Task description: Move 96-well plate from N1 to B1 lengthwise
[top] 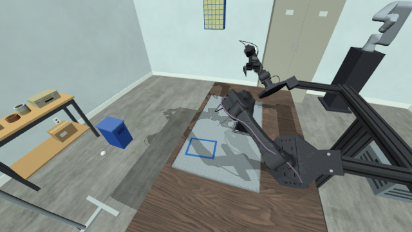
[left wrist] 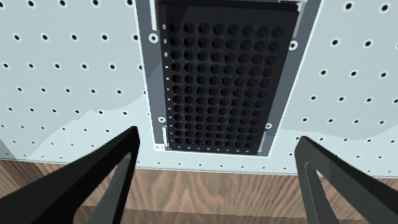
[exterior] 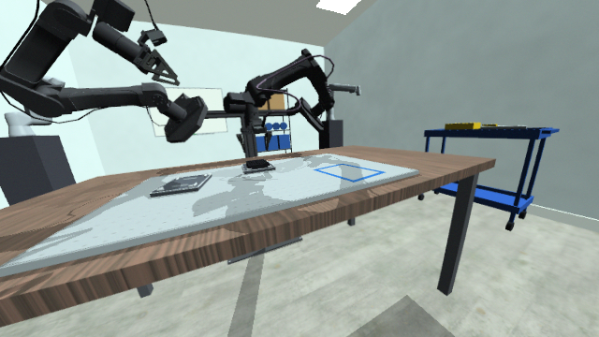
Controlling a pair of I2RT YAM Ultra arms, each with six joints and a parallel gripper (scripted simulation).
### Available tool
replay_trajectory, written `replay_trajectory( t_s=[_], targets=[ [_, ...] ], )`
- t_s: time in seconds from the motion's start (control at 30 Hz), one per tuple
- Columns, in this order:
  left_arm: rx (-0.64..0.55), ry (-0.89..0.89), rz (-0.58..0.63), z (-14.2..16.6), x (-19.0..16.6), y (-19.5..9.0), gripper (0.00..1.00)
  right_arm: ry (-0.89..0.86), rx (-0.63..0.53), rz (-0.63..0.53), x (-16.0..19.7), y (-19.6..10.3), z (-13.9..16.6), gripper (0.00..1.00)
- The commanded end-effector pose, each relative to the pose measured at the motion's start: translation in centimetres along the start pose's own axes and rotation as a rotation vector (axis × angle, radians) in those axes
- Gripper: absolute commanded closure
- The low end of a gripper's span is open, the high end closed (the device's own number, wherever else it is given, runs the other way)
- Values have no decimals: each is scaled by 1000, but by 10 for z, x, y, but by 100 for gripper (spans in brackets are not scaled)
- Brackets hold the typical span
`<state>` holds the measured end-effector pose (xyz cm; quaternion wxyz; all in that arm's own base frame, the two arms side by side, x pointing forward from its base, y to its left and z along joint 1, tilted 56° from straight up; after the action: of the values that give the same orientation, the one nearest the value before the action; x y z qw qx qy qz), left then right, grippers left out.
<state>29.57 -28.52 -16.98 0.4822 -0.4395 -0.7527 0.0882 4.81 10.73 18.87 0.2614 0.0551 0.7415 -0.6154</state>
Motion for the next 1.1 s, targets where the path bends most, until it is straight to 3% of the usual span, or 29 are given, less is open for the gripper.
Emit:
replay_trajectory(
  t_s=[0.0, 1.07],
  targets=[
    [-8, 3, 8, -1, -5, -2, 0, 5, 14, 2, 4, 2, 5, 0],
    [-12, 14, -2, 4, -4, 42, 0, 4, 15, 3, 2, 0, 3, 0]
  ],
)
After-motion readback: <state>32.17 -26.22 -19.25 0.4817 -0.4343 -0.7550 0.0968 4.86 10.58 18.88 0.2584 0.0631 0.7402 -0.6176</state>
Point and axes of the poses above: on each arm, the point where the finger pads meet when closed, its own y axis out along the fingers, its own x axis across the jaws, z = x × y, the point moved 6 cm from there along -y, back along the fingers, and after that the axes turned 3 degrees about y, right-handed, at the moved point
